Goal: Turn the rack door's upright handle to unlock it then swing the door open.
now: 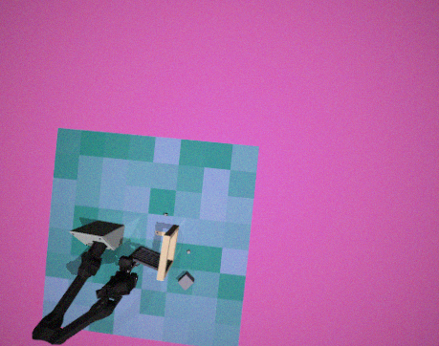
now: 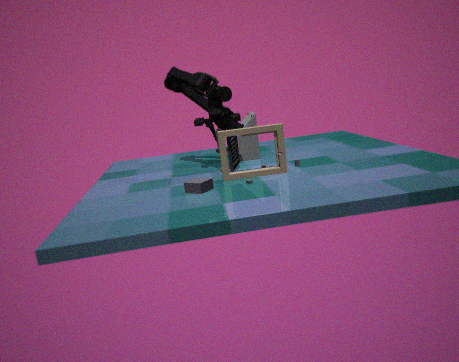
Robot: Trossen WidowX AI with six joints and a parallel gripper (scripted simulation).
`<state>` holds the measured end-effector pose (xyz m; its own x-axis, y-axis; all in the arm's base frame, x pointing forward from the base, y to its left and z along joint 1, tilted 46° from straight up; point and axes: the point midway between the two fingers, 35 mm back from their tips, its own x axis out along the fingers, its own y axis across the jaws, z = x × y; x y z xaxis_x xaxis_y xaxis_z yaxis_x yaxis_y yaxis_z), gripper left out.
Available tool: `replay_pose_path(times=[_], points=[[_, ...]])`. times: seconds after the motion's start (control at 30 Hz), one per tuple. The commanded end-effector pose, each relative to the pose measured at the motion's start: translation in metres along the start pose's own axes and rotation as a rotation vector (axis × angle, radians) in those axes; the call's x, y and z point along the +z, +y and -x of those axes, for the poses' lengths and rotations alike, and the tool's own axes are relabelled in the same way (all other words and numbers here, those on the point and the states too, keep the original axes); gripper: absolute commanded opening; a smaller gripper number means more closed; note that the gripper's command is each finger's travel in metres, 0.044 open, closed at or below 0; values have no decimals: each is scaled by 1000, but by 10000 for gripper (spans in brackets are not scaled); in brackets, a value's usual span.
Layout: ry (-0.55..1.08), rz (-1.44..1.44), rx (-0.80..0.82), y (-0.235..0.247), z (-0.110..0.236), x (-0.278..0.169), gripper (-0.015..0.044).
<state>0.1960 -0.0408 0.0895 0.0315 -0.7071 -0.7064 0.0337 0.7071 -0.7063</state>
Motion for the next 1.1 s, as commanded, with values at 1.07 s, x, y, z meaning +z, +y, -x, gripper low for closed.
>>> replay_pose_path(times=[1.07], points=[[-6,217,-6,-34,1,8,155]])
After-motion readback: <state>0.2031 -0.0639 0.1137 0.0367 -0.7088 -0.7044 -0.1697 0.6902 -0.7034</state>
